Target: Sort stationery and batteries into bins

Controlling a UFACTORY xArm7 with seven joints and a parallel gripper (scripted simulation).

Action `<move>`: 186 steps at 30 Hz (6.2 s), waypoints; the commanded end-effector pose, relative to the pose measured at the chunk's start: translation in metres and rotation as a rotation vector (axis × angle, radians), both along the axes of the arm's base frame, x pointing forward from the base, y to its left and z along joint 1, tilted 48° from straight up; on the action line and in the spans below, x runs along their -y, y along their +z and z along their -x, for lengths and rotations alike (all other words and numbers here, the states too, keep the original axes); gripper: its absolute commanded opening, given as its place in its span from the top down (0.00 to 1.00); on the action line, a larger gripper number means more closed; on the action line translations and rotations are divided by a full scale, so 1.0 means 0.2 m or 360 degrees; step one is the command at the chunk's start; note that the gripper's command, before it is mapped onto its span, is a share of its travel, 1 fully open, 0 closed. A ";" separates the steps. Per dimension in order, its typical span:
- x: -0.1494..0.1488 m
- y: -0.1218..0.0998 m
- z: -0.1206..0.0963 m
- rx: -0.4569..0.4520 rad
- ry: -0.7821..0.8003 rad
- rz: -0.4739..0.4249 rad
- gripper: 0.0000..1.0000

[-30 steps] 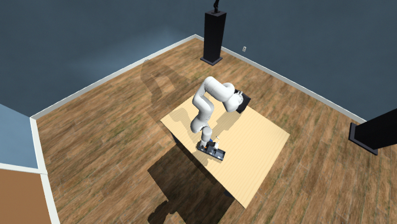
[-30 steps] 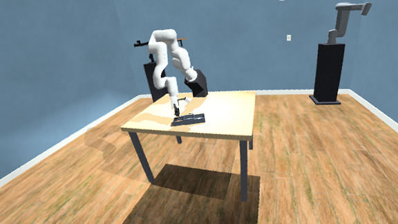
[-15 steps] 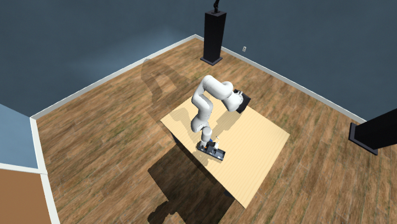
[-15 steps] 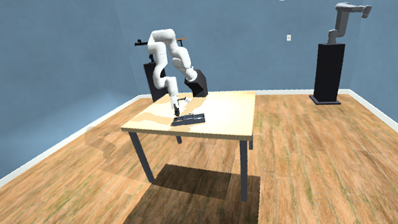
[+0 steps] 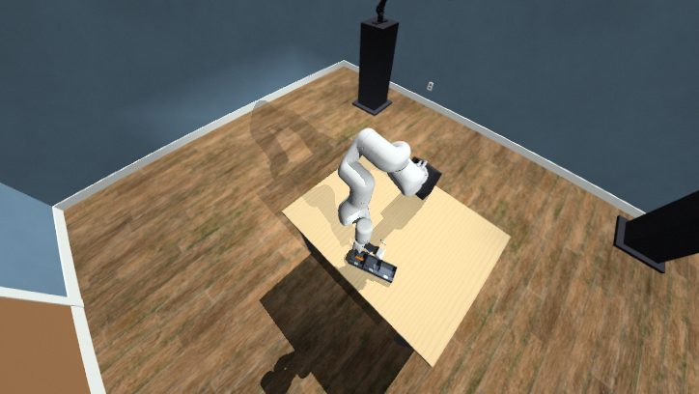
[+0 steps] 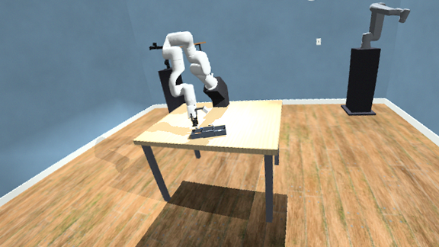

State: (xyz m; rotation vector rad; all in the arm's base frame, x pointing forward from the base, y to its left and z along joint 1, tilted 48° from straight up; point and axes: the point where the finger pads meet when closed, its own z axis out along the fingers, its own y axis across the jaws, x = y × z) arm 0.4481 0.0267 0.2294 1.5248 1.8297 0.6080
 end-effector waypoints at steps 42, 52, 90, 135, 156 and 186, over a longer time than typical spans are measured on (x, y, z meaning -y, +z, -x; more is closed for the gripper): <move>0.26 -0.29 0.32 0.0059 -0.0644 -0.0722 0.71; 0.27 -0.29 0.32 0.0059 -0.0644 -0.0722 0.71; 0.29 -0.49 0.11 0.0058 -0.0644 -0.0721 0.71; 0.29 -0.53 0.06 0.0058 -0.0644 -0.0721 1.00; 0.29 -0.53 0.06 0.0059 -0.0644 -0.0721 1.00; 0.27 -0.33 0.28 0.0059 -0.0644 -0.0722 1.00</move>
